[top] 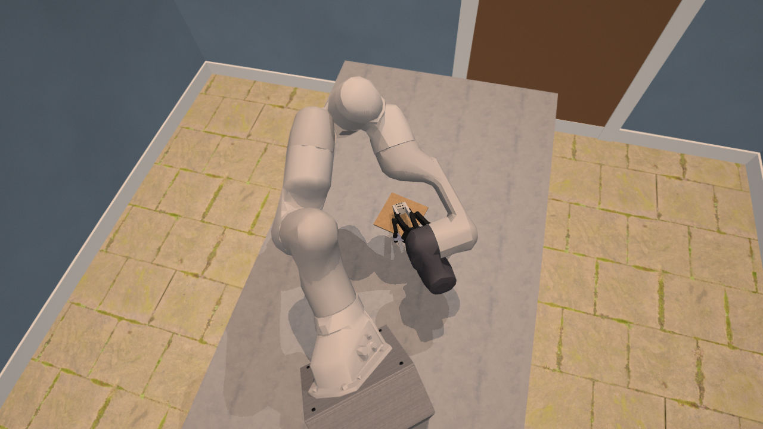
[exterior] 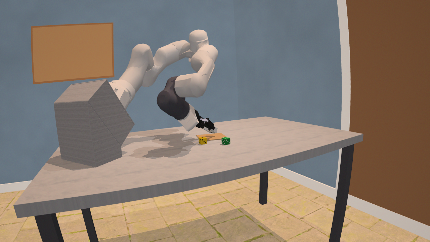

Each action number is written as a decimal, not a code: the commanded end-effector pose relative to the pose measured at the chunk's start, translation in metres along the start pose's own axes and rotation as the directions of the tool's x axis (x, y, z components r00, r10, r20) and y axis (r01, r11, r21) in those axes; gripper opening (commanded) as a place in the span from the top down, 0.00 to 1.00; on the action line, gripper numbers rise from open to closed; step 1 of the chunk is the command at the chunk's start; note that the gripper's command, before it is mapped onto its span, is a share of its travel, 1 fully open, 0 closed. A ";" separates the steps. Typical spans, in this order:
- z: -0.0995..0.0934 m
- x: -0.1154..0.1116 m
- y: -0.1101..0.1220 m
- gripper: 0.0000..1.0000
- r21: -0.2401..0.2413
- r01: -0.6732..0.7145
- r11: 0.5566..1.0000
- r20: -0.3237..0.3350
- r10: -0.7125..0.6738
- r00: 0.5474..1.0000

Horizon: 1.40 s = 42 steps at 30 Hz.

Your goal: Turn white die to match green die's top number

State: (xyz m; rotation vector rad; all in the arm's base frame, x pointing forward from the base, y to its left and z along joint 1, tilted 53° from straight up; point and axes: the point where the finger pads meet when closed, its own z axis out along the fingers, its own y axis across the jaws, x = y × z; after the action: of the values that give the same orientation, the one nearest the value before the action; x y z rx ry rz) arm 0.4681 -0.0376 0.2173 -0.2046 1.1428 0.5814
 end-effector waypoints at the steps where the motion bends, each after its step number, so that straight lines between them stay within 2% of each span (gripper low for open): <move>1: 0.001 0.000 0.000 0.84 -0.002 0.007 1.000 0.002 -0.007 1.000; 42: 0.007 0.010 0.000 0.84 -0.002 0.007 1.000 0.002 -0.007 1.000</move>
State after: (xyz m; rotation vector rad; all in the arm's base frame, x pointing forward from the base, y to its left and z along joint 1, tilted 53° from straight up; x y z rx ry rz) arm 0.4745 -0.0325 0.2118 -0.2033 1.1406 0.5835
